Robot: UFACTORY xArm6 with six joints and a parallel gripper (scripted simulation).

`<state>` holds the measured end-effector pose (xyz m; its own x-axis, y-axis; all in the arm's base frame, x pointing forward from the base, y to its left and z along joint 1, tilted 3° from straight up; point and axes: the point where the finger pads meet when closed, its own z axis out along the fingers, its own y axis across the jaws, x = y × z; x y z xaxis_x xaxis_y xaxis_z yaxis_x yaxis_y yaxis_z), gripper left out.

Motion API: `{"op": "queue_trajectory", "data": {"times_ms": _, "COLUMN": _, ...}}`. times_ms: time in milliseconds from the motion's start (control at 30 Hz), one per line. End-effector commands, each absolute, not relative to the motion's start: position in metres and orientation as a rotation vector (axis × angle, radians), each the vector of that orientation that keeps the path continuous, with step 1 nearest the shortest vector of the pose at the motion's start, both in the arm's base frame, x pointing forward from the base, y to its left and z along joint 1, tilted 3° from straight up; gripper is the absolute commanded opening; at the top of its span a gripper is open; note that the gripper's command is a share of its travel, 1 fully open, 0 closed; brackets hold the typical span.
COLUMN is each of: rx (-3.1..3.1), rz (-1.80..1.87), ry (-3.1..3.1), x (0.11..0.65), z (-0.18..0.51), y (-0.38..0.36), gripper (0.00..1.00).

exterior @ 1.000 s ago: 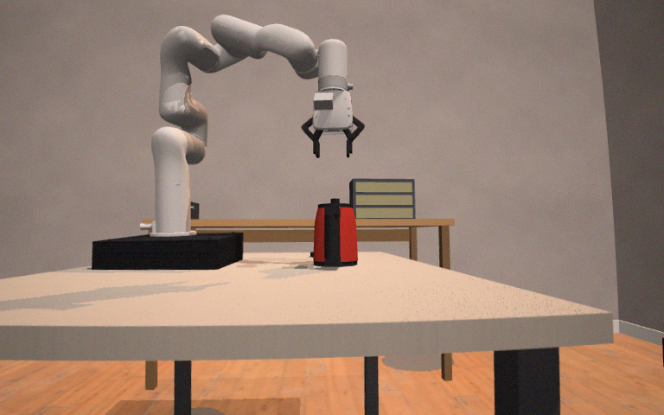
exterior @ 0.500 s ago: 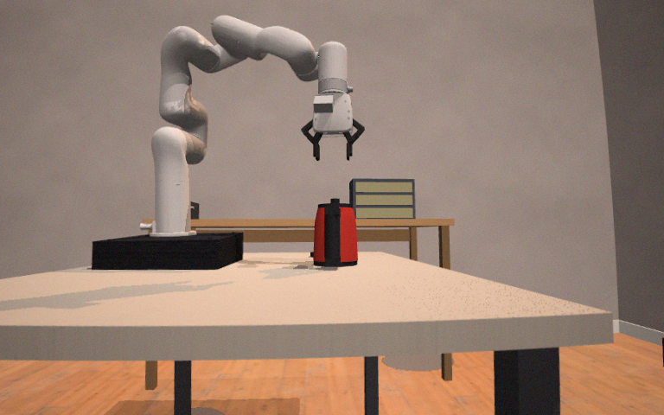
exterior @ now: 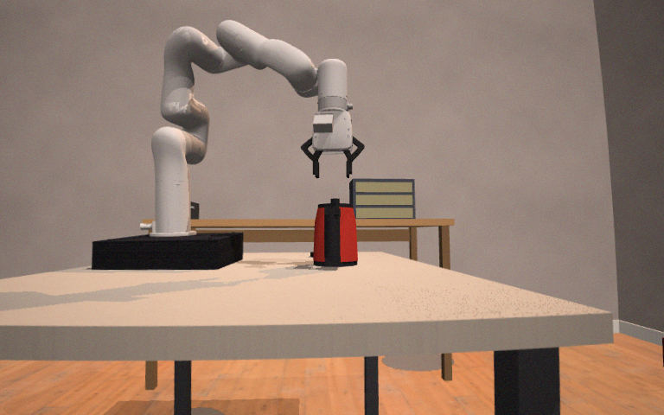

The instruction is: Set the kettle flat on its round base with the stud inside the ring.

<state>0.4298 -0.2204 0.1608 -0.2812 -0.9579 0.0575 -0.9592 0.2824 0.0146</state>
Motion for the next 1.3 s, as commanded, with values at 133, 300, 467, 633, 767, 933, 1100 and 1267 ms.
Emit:
{"op": "queue_trajectory", "data": {"times_ms": 133, "rx": 1.851, "rz": 0.044, "ry": -2.473, "x": 0.431, "z": 0.13, "y": -0.223, "gripper": 0.81}}
{"op": "queue_trajectory", "data": {"times_ms": 300, "rx": 1.851, "rz": 0.044, "ry": -2.473, "x": 0.43, "z": 0.109, "y": -0.224, "gripper": 0.81}}
{"op": "queue_trajectory", "data": {"times_ms": 467, "rx": 1.851, "rz": 0.044, "ry": -2.473, "x": 0.43, "z": 0.096, "y": -0.225, "gripper": 0.81}}
{"op": "queue_trajectory", "data": {"times_ms": 633, "rx": 1.851, "rz": 0.044, "ry": -2.473, "x": 0.43, "z": 0.092, "y": -0.225, "gripper": 0.81}}
{"op": "queue_trajectory", "data": {"times_ms": 767, "rx": 1.851, "rz": 0.044, "ry": -2.473, "x": 0.43, "z": 0.09, "y": -0.225, "gripper": 0.81}}
{"op": "queue_trajectory", "data": {"times_ms": 933, "rx": 1.851, "rz": 0.044, "ry": -2.473, "x": 0.43, "z": 0.09, "y": -0.225, "gripper": 0.81}}
{"op": "queue_trajectory", "data": {"times_ms": 1100, "rx": 1.851, "rz": 0.044, "ry": -2.473, "x": 0.43, "z": 0.09, "y": -0.225, "gripper": 0.81}}
{"op": "queue_trajectory", "data": {"times_ms": 1267, "rx": 1.851, "rz": 0.044, "ry": -2.473, "x": 0.43, "z": 0.09, "y": -0.225, "gripper": 0.81}}
